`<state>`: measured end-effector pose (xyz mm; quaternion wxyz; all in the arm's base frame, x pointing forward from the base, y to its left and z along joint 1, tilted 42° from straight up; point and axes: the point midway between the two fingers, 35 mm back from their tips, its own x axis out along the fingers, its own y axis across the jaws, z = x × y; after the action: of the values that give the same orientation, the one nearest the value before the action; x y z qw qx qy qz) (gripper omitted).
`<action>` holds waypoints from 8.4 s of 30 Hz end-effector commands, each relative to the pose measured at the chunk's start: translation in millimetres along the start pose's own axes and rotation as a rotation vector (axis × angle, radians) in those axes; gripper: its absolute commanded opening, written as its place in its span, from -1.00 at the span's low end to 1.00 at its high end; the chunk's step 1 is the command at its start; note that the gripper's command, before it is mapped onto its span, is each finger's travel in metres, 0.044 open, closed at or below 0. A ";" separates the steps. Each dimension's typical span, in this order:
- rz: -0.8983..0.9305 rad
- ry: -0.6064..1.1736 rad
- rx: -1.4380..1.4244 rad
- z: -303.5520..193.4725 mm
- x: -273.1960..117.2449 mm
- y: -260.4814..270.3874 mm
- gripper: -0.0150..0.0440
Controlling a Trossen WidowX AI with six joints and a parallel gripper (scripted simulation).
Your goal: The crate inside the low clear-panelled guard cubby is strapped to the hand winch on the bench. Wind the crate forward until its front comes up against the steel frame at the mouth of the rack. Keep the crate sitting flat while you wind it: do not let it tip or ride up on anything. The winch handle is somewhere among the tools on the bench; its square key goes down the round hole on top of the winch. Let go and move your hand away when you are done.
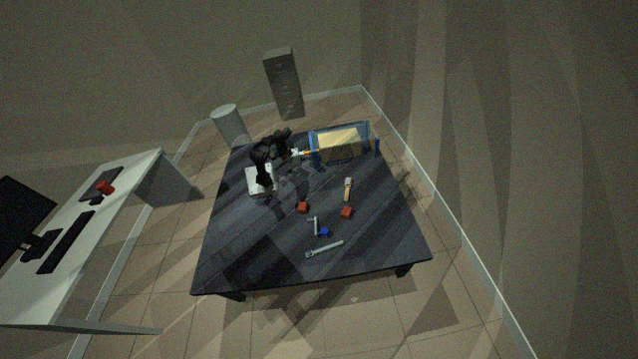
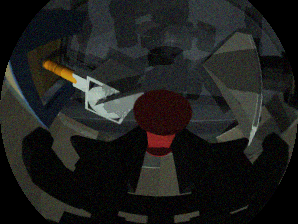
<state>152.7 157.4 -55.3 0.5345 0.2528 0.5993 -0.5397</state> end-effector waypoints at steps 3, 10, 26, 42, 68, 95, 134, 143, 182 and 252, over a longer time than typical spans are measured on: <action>0.017 -0.028 0.019 19.7 -7.2 9.0 -0.49; 0.017 -0.029 0.020 28.7 -11.6 15.4 -0.49; 0.018 -0.030 0.020 45.9 -20.3 33.1 -0.49; 0.020 -0.031 0.021 58.4 -26.8 55.0 -0.49; 0.023 -0.032 0.022 66.8 -31.9 95.8 -0.49; 0.026 -0.031 0.022 58.9 -29.3 137.8 -0.49; 0.031 -0.028 0.022 20.9 -12.5 184.0 -0.49; 0.031 -0.027 0.022 9.2 -7.2 190.1 -0.49; 0.033 -0.022 0.020 -43.5 17.4 194.8 -0.49; 0.028 -0.015 0.016 -112.8 52.1 123.9 -0.49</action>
<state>226.3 283.3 -169.0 0.5515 0.2757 0.5806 -0.5317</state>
